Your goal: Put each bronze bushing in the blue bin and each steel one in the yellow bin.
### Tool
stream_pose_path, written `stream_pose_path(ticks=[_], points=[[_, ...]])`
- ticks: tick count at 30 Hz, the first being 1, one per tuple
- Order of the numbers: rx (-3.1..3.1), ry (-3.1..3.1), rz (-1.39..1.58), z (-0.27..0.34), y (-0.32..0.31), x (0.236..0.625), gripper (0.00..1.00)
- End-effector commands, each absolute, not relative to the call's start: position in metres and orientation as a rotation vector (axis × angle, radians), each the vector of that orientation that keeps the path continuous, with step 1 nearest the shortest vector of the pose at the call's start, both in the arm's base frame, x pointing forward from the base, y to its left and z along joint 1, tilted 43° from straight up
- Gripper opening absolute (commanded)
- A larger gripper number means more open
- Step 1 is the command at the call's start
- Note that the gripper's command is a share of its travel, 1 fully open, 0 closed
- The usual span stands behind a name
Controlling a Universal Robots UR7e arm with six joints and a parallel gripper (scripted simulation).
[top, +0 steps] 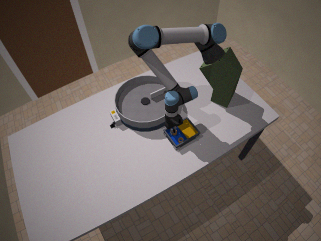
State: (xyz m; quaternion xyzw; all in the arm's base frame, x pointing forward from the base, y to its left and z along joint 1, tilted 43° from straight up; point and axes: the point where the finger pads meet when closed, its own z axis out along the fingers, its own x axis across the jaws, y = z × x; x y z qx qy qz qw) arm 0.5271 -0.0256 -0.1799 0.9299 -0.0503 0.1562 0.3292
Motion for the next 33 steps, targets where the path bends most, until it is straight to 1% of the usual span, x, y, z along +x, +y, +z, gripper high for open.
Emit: stream_pose_path(ticks=[1,33], points=[[2.433,-0.131,0.41,-0.1781,-0.024,0.5269,0.42],[2.433,-0.131,0.41,-0.1728,-0.0195,0.5251,0.42]])
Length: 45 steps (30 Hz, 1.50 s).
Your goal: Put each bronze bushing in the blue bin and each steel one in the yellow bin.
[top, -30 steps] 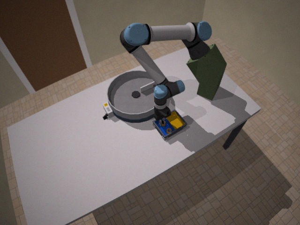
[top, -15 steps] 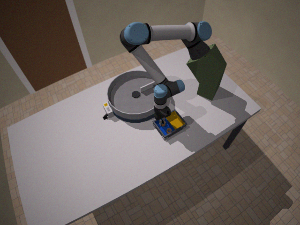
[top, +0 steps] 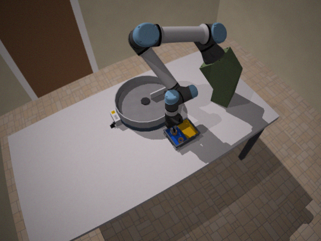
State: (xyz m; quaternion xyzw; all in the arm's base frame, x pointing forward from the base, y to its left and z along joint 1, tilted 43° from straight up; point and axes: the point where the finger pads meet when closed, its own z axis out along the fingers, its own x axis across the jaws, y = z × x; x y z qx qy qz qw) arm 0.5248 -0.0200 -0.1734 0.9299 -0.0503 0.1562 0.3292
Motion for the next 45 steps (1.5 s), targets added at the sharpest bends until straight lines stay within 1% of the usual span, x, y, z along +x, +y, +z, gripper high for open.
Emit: stream_pose_path(ticks=[1,45], points=[[2.433,-0.131,0.41,-0.173,-0.019,0.525,0.42],[2.433,-0.131,0.41,-0.158,-0.007,0.52,0.42]])
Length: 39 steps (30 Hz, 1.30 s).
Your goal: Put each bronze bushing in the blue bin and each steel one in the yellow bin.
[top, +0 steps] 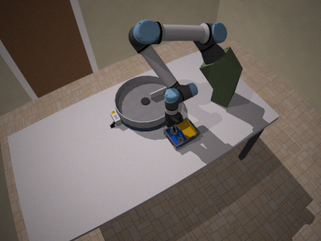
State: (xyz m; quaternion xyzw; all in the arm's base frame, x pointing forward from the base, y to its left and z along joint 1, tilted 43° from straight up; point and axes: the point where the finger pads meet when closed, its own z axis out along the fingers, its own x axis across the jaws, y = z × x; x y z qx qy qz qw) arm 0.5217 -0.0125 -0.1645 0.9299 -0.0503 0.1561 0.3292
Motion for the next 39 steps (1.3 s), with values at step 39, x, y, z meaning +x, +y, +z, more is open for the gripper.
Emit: stream_pose_path(ticks=[39], points=[[2.433,-0.13,0.412,-0.076,0.063,0.491,0.42]])
